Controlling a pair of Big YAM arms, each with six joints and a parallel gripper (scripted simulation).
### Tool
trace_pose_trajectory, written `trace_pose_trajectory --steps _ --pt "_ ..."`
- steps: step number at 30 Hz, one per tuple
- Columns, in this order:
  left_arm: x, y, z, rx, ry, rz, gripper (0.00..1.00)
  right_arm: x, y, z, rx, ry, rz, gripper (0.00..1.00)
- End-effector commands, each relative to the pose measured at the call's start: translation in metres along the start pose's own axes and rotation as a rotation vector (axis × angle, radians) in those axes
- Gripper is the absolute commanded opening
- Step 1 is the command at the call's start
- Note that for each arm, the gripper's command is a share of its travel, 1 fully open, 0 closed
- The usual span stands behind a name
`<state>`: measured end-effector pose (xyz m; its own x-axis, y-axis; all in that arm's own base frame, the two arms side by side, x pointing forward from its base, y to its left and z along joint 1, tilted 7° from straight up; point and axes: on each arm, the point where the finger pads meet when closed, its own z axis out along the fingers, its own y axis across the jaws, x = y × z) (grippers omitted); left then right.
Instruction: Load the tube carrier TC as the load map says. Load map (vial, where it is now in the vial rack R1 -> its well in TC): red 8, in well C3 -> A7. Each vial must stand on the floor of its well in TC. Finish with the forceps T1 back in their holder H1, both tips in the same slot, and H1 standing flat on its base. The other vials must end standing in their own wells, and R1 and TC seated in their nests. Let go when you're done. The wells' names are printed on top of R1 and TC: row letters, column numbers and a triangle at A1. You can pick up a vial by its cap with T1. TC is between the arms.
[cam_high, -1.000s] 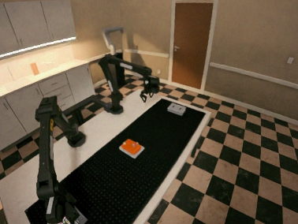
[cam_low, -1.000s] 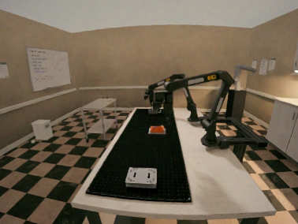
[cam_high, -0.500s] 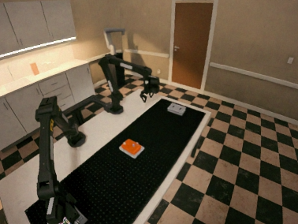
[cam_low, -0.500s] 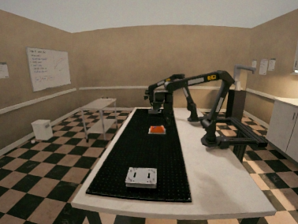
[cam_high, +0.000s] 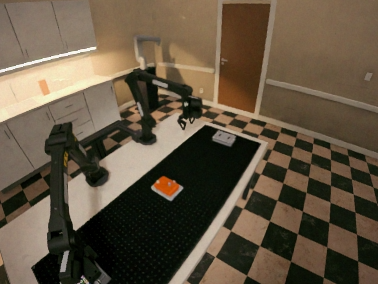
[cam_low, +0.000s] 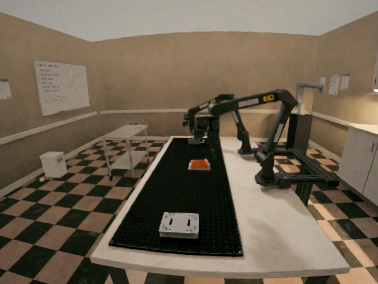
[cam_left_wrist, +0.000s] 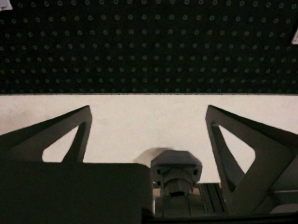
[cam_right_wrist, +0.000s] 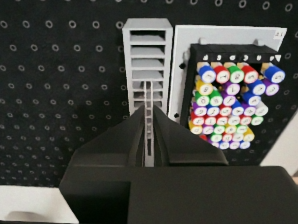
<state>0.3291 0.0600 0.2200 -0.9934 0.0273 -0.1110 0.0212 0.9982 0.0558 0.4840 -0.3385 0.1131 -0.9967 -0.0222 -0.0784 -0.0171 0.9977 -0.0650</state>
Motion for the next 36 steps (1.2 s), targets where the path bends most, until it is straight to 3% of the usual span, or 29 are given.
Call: trace_pose_trajectory --steps 1,8,9,22,36 --pt "-0.020 0.005 -0.017 -0.005 -0.032 0.010 1.00 -0.002 0.005 0.013 -0.007 0.011 0.000 0.07" --pt "-0.020 0.005 -0.017 -0.005 -0.032 0.010 1.00 -0.003 0.004 0.013 -0.006 0.008 0.000 0.07" --pt "-0.020 0.005 -0.017 -0.005 -0.032 0.010 1.00 -0.009 -0.001 -0.012 0.011 -0.016 0.001 0.07" --pt "-0.020 0.005 -0.017 -0.005 -0.032 0.010 1.00 -0.009 -0.005 -0.012 0.018 -0.024 0.000 0.07" --pt "-0.020 0.005 -0.017 -0.005 -0.032 0.010 1.00 -0.009 -0.005 -0.012 0.018 -0.024 0.000 0.24"
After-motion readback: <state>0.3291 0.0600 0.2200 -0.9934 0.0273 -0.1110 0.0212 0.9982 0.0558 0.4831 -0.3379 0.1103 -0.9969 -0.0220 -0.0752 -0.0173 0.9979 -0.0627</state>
